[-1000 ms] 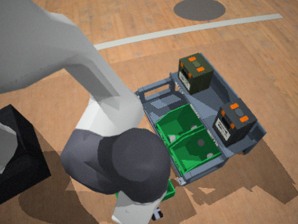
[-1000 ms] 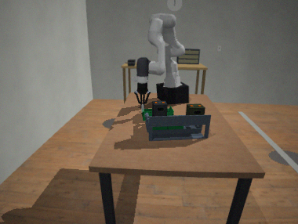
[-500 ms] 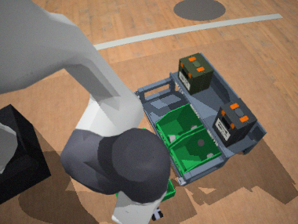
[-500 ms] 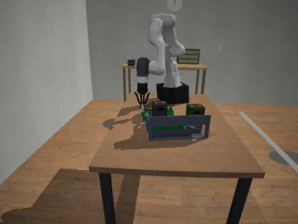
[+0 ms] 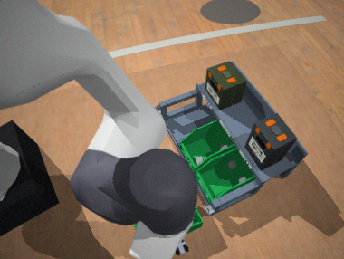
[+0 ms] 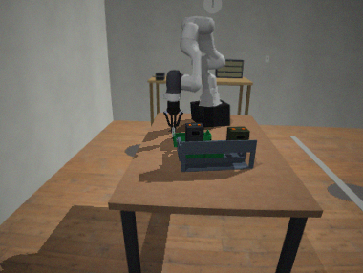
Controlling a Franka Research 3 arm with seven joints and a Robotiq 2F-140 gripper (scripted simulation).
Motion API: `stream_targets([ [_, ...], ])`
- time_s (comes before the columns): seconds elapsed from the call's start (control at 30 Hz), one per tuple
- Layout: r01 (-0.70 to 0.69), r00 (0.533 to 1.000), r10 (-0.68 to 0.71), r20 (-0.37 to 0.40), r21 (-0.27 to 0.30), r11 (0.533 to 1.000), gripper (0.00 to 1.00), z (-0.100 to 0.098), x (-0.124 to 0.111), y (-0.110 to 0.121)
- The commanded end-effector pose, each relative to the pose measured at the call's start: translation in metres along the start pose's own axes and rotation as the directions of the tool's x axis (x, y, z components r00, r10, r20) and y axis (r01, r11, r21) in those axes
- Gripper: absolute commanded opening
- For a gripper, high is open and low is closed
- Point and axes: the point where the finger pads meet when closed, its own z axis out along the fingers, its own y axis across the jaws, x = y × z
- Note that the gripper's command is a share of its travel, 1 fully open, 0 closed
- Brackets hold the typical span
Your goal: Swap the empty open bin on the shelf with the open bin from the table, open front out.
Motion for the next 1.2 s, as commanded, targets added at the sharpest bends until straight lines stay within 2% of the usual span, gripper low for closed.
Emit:
stream_targets([
  [0.0, 0.008, 1.0, -0.008, 0.003, 0.003, 1.0, 0.0, -0.0004, -0.0016, -0.001],
  [0.2, 0.008, 1.0, -0.008, 0.003, 0.003, 1.0, 0.0, -0.0004, -0.0016, -0.001],
  [0.23, 0.008, 1.0, -0.008, 0.003, 0.003, 1.0, 0.15, -0.0004, -0.0016, -0.001],
  [1.17, 0.008, 1.0, -0.008, 0.003, 0.003, 1.0, 0.15, -0.0004, -0.0016, -0.001],
])
